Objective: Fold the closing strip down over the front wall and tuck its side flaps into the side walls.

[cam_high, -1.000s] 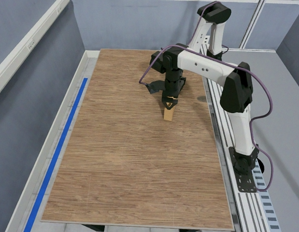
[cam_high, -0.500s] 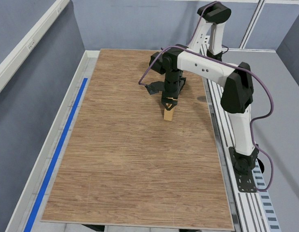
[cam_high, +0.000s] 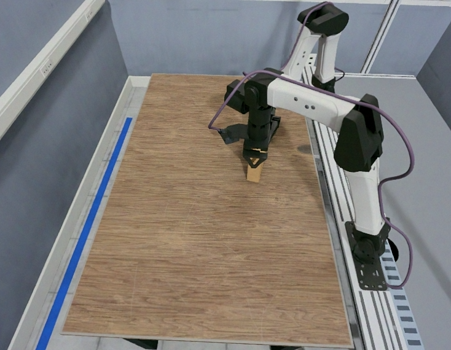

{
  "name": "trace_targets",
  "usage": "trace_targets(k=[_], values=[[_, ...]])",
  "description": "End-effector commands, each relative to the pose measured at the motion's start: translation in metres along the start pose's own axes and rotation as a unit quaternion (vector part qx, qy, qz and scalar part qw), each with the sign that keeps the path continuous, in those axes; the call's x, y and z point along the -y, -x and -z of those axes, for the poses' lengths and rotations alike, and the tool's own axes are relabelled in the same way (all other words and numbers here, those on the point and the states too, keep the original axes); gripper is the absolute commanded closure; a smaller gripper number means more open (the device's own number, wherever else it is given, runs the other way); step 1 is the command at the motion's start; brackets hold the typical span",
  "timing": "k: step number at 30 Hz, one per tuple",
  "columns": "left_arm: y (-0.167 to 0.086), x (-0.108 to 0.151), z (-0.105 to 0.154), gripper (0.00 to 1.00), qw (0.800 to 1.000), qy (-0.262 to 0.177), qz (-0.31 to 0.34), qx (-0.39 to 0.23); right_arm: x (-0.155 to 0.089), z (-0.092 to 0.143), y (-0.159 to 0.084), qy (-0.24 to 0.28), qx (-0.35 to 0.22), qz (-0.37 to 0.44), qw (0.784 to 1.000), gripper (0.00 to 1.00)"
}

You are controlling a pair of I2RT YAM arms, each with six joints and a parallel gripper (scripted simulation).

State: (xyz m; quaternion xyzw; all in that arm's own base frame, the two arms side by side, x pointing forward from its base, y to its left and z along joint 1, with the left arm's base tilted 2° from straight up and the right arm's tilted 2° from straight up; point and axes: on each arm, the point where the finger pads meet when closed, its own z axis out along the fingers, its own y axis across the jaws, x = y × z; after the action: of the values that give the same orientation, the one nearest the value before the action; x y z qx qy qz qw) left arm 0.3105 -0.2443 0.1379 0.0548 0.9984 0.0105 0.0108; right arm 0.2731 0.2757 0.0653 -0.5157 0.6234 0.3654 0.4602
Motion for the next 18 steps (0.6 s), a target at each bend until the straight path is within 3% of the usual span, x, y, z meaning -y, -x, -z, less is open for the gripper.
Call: trace_targets(k=[1,18], values=[[0.0045,0.0023,0.0204,0.16,0.999,-0.022,-0.002,0.033,0.0005,-0.0004,0.0051,0.001,0.006,0.007,1.000,0.55],[0.0045,-0.0034,0.0197,0.16,0.999,-0.021,-0.002,0.032,0.0005,-0.0004,0.0051,0.001,0.006,0.007,1.000,0.55]])
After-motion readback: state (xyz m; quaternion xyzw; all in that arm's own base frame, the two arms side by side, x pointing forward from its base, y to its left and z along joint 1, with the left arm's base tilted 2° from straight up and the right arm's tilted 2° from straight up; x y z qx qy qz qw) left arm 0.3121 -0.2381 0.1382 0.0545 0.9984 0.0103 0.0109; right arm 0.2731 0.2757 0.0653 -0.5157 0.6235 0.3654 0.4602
